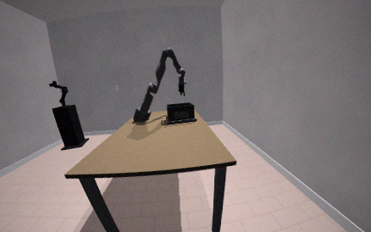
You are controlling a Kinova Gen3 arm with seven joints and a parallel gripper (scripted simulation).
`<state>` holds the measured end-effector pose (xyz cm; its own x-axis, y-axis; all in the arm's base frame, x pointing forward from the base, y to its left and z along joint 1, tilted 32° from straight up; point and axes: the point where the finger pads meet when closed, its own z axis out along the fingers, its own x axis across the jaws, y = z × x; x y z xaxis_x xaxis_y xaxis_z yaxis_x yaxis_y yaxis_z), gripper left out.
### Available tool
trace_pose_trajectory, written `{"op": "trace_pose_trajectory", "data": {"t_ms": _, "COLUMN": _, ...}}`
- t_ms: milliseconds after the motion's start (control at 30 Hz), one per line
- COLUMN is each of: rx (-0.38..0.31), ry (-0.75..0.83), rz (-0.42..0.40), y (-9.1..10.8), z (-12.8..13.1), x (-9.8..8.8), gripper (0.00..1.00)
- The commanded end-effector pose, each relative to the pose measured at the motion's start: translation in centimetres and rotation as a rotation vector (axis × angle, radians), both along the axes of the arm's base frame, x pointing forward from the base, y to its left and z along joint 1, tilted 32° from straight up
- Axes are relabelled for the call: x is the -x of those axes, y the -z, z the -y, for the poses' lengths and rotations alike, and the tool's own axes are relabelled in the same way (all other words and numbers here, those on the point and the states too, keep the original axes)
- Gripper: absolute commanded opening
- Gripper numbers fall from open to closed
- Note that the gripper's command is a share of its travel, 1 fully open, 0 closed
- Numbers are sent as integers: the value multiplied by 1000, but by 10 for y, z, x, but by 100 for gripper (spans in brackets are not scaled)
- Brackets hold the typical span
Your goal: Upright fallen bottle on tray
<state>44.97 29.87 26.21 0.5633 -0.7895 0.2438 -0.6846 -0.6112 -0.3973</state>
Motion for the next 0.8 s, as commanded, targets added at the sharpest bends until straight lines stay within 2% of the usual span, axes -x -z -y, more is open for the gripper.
{"op": "trace_pose_trajectory", "data": {"t_ms": 0, "rx": -1, "ry": -1, "rz": 1, "y": -1, "z": -1, "x": 0, "gripper": 100}}
{"op": "trace_pose_trajectory", "data": {"t_ms": 600, "rx": 0, "ry": -2, "rz": 1, "y": 0, "z": -1, "x": 0, "gripper": 100}}
{"op": "trace_pose_trajectory", "data": {"t_ms": 767, "rx": 30, "ry": -35, "rz": -2, "y": 2, "z": 3, "x": 3, "gripper": 100}}
